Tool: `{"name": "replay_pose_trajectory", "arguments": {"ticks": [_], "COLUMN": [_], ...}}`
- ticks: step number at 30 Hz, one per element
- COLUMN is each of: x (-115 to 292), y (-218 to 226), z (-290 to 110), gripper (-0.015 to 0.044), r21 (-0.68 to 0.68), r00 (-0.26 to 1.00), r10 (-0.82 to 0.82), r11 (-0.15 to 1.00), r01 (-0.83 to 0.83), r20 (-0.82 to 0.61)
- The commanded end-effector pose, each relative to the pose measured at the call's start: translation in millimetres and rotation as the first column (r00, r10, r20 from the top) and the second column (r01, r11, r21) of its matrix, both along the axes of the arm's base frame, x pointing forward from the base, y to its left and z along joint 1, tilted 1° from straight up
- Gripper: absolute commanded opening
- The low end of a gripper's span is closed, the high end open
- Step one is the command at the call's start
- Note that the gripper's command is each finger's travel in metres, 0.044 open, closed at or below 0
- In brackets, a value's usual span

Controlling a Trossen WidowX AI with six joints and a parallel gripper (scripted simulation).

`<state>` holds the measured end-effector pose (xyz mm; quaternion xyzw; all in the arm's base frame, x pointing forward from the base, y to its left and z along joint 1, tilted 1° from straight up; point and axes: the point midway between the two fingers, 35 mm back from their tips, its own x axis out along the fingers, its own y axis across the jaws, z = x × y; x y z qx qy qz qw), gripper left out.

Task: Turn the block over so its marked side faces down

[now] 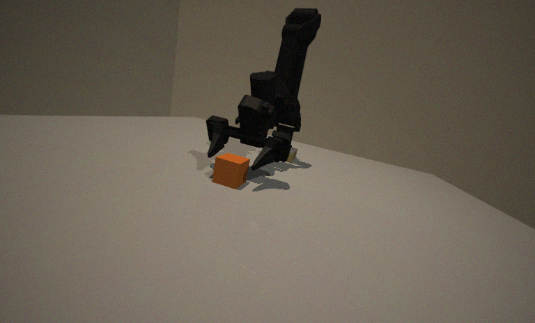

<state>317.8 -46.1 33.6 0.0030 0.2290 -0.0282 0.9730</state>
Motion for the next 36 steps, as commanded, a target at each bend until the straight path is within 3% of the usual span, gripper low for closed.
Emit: {"name": "replay_pose_trajectory", "arguments": {"ticks": [1, 16, 23, 30, 36], "x": [0, 0, 11, -11, -22], "y": [0, 0, -2, 0, 2], "z": [0, 0, 12, 55, 65], "gripper": [0.044, 0.044, 0.044, 0.044, 0.044], "r21": [0.006, 0.006, 0.024, 0.029, 0.03], "r00": [1.0, 1.0, 0.978, 0.905, 0.881], "r10": [0.0, 0.0, -0.004, 0.003, 0.007], "r11": [1.0, 1.0, 1.0, 1.0, 1.0], "r01": [0.0, 0.0, 0.01, 0.01, 0.009], "r20": [0.0, -0.005, -0.211, -0.426, -0.474]}}
